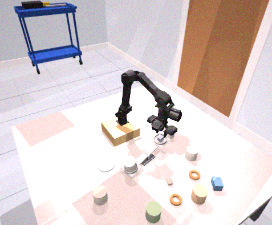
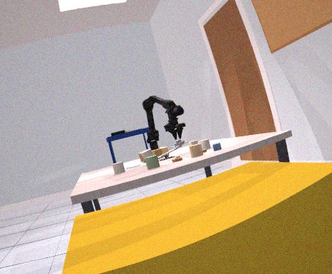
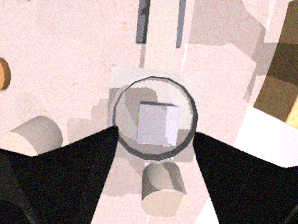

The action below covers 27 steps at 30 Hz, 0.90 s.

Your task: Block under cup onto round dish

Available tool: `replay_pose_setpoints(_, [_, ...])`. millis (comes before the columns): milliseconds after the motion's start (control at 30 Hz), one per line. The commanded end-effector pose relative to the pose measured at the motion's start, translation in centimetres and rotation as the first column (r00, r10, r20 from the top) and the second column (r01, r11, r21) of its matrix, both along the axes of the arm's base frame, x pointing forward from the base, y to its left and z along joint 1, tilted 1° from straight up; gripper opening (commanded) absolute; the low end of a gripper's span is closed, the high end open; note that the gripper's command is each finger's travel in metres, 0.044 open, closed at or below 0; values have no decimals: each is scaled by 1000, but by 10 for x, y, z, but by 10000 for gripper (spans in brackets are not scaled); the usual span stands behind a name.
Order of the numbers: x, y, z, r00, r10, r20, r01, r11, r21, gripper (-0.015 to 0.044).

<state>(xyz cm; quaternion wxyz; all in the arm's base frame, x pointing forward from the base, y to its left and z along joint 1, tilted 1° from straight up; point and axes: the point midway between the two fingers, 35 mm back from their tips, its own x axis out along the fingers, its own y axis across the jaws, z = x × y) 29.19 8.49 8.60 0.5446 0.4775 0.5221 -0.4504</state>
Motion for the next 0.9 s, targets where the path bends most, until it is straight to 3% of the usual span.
replay_pose_setpoints(0, [0,-1,-9,1000,4,-5,-4,1000,-4,260])
replay_pose_setpoints(500, [0,-1,-30,1000,4,-6,-4,1000,-4,260])
replay_pose_setpoints(667, [0,-1,-30,1000,4,-6,-4,1000,-4,129])
replay_pose_setpoints(867, [0,-1,-30,1000,4,-6,-4,1000,-4,89])
